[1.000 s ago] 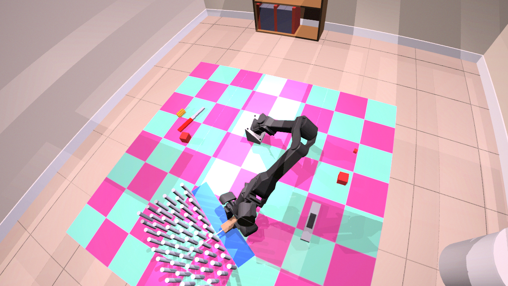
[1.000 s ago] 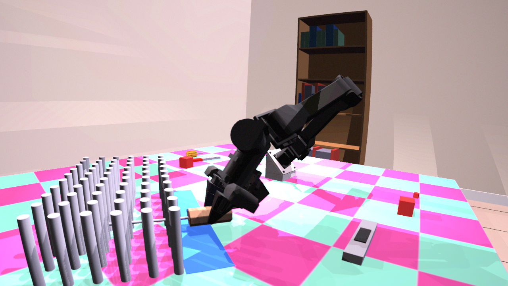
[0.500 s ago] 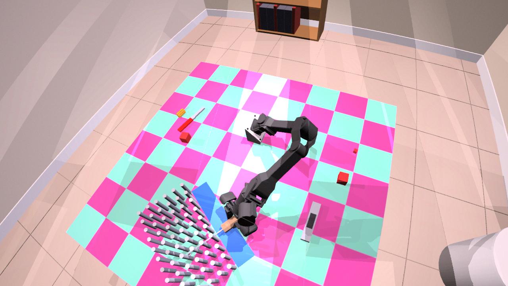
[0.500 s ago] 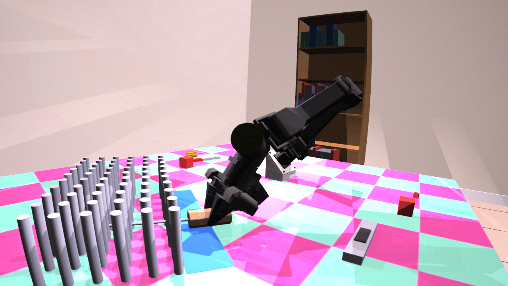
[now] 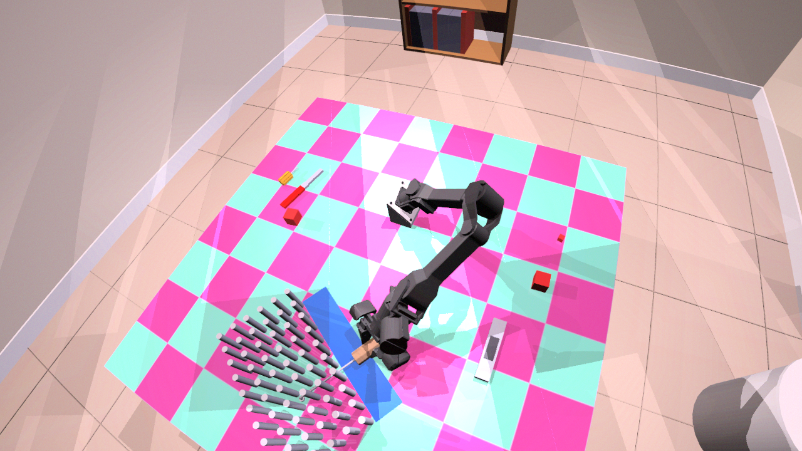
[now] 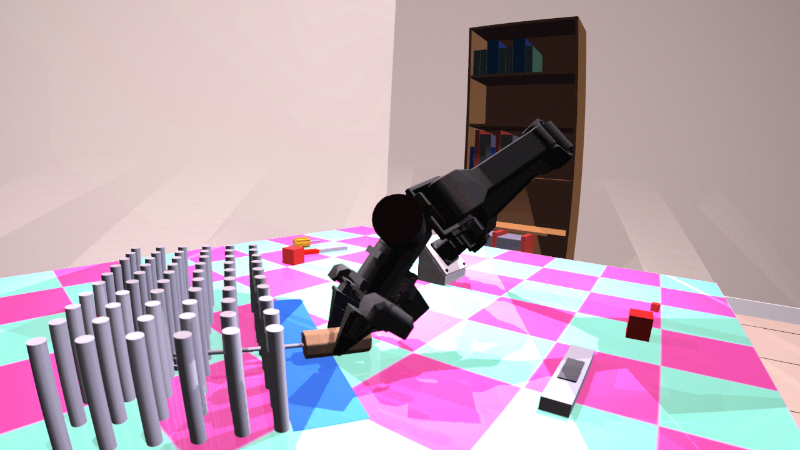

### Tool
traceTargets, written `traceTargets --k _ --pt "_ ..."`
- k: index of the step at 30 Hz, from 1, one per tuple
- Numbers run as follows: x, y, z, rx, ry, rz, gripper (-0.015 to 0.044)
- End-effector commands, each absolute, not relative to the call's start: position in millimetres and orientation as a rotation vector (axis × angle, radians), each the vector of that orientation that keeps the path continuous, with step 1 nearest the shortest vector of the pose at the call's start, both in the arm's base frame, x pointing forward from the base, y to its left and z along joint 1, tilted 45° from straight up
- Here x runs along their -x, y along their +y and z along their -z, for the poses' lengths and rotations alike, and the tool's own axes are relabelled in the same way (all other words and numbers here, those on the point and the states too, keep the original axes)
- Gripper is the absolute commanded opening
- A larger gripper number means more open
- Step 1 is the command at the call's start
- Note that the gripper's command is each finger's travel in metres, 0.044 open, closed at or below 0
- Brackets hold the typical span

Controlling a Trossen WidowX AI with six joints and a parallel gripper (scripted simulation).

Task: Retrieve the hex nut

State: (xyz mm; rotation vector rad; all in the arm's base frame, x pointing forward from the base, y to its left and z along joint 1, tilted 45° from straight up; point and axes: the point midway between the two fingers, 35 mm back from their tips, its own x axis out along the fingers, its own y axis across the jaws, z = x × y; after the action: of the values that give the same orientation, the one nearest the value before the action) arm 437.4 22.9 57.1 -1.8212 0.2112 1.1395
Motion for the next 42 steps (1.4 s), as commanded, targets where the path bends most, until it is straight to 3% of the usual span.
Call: traceTargets --k 1,42 --pt "-434 24 -59 1.817 0.213 -1.137 0.0000" --pt "-411 38 -68 1.815 0.213 -1.138 0.0000"
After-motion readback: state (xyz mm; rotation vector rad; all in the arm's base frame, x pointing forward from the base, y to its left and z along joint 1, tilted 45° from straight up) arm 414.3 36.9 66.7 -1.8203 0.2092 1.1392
